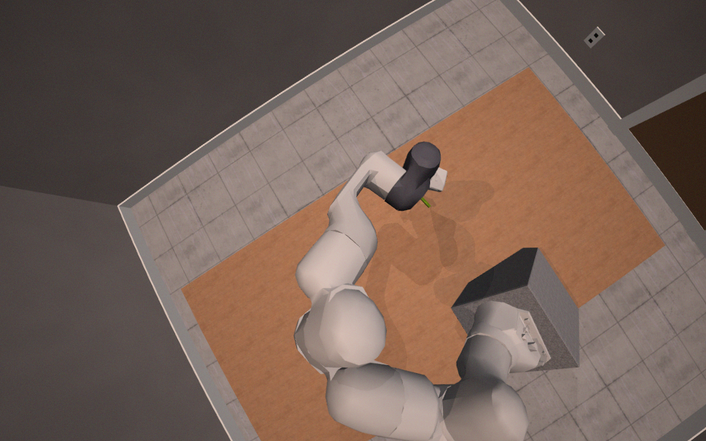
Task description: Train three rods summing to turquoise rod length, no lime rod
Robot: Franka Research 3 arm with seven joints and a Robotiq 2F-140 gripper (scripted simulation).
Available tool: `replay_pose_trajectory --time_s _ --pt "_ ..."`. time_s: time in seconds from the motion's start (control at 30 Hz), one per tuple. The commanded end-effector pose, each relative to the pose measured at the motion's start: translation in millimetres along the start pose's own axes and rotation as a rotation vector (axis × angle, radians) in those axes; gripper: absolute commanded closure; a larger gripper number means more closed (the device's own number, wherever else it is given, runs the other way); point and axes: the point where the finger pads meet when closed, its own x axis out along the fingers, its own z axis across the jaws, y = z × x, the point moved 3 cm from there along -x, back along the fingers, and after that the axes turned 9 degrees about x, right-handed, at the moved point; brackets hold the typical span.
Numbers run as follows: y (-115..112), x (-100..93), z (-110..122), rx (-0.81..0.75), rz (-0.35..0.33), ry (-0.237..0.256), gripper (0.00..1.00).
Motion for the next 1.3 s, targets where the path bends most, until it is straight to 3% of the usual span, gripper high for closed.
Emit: replay_pose_trajectory --time_s 0.0,0.9,0.93,1.27 --pt "-0.4 1.5 0.2 -0.008 -0.001 0.001 0.85" --pt "-0.4 1.5 0.2 -0.008 -0.001 0.001 0.85" --pt "-0.4 1.5 0.2 -0.008 -0.001 0.001 0.97" --pt "-0.4 1.5 0.2 -0.008 -0.001 0.001 0.97"
